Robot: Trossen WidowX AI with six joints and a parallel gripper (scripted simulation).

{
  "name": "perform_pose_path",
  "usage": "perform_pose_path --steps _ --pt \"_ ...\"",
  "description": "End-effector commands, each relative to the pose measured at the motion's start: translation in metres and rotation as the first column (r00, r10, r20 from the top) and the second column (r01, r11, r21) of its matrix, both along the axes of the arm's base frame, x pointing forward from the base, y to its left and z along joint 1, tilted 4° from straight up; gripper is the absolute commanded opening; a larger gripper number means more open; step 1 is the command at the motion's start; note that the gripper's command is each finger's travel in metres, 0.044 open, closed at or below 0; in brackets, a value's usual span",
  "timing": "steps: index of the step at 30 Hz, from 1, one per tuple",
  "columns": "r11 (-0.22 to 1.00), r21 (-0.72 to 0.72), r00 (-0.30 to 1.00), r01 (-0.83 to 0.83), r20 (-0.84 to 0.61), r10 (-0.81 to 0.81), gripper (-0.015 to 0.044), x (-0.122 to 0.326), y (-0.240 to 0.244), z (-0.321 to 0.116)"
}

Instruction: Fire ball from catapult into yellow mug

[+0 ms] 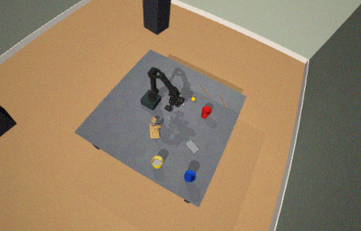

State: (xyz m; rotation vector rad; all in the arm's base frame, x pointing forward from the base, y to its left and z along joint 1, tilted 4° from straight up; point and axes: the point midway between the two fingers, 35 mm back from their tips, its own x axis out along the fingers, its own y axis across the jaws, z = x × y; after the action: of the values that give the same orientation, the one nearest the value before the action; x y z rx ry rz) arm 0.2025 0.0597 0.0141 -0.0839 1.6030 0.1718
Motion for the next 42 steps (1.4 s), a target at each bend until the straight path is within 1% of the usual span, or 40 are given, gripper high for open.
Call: perform_pose_path --steps 1,4,34,39,42 --pt "1.000 0.005 1.000 -0.006 0.011 0.006 0.0300 -0.002 0.003 -0.001" --pt "1.000 0.005 1.000 -0.006 0.011 0.006 0.0300 -0.003 0.004 -0.014" --pt "1.000 0.005 1.000 -0.006 0.010 0.006 0.0300 -0.005 0.007 -0.054" --pt "1.000 0.005 1.000 -0.006 0.010 0.006 0.0169 -0.005 0.007 -0.054" --pt "1.000 0.005 1.000 -0.006 0.010 0.006 0.0149 -0.005 0.007 -0.054"
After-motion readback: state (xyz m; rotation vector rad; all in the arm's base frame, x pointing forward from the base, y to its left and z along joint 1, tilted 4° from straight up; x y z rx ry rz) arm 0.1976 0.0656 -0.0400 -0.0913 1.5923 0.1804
